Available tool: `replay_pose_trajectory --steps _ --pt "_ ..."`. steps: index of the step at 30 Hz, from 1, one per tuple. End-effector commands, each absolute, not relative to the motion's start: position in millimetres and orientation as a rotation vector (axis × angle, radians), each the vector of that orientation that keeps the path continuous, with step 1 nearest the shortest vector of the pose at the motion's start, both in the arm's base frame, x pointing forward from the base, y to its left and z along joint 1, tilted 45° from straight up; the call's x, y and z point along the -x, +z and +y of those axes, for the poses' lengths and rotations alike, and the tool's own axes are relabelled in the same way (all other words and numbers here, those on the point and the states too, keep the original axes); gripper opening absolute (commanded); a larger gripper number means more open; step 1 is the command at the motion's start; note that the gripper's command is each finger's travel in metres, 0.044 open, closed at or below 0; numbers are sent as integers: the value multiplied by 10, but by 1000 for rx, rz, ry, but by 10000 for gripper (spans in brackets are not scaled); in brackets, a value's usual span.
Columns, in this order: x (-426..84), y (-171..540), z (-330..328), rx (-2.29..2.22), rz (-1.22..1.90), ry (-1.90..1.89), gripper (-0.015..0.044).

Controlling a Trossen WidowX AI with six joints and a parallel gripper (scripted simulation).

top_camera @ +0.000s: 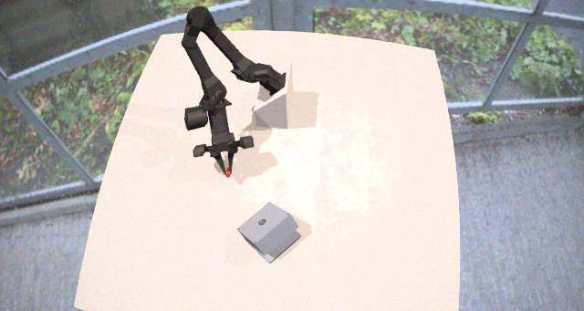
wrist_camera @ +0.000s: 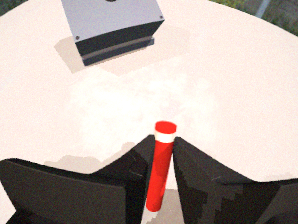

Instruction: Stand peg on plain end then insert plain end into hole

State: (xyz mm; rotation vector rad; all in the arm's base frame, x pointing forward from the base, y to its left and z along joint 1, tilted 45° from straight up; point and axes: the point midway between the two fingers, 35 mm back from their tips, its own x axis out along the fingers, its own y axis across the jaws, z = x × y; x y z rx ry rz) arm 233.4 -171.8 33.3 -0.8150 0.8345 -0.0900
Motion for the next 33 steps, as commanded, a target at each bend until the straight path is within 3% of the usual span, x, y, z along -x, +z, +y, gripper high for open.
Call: replay_pose_trajectory --steps 1,33 --pt "-2306 351 -1713 821 802 -79 49" --pt "-2094 399 -1726 811 542 36 49"
